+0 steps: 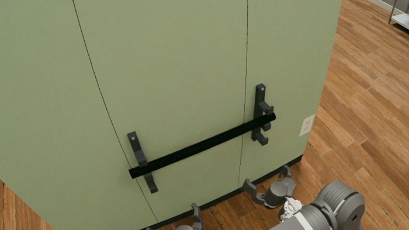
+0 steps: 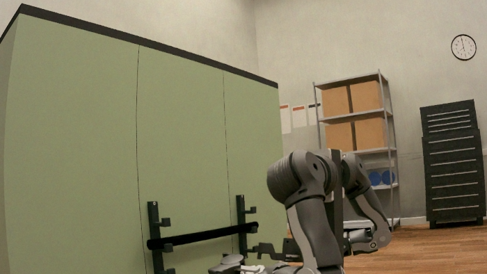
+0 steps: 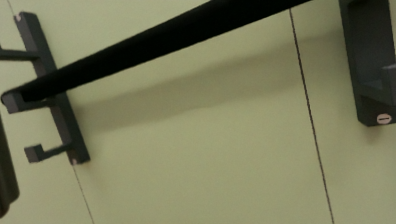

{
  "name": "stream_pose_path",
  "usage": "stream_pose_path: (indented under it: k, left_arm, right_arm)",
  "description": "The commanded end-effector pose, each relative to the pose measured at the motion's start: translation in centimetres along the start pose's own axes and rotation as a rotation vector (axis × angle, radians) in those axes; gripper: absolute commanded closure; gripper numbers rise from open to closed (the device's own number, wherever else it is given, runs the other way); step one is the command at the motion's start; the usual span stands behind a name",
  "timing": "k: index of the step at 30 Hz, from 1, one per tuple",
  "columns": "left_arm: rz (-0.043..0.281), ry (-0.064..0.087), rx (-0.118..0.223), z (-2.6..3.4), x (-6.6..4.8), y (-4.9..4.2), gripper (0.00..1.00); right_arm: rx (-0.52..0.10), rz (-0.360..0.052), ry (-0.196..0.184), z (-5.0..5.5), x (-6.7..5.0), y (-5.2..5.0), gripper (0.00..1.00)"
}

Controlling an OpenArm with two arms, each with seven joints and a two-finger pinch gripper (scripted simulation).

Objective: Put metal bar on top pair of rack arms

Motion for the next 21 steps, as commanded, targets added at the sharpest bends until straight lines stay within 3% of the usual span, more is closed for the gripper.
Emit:
stream_pose_path:
  k: [1,7,9,21]
  left_arm:
    - [-0.008,0.003,0.031,0.31,-0.1,0.25,0.0]
    - [-0.008,0.003,0.109,0.71,-0.5,0.52,0.0]
    - [-0.008,0.003,0.109,0.71,-0.5,0.52,0.0]
    - [-0.008,0.002,0.271,1.51,-1.3,1.07,0.0]
  right_arm:
    - [-0.031,0.009,0.001,0.3,-0.2,-0.2,0.0]
    - [-0.108,0.009,0.001,0.8,-0.6,-0.2,0.0]
    - [-0.108,0.009,0.001,0.8,-0.6,-0.2,0.0]
    - [-0.27,0.009,0.0,1.7,-1.4,-0.2,0.0]
Point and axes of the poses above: on each arm, the point where the finger pads meet when closed, its own x axis back along the fingers, its own y axis across the jaws, z = x × y, the point moved 3 cm from there along x, back along the fingers, and after that the axes turned 9 degrees about -x, right-handed, at the moved point
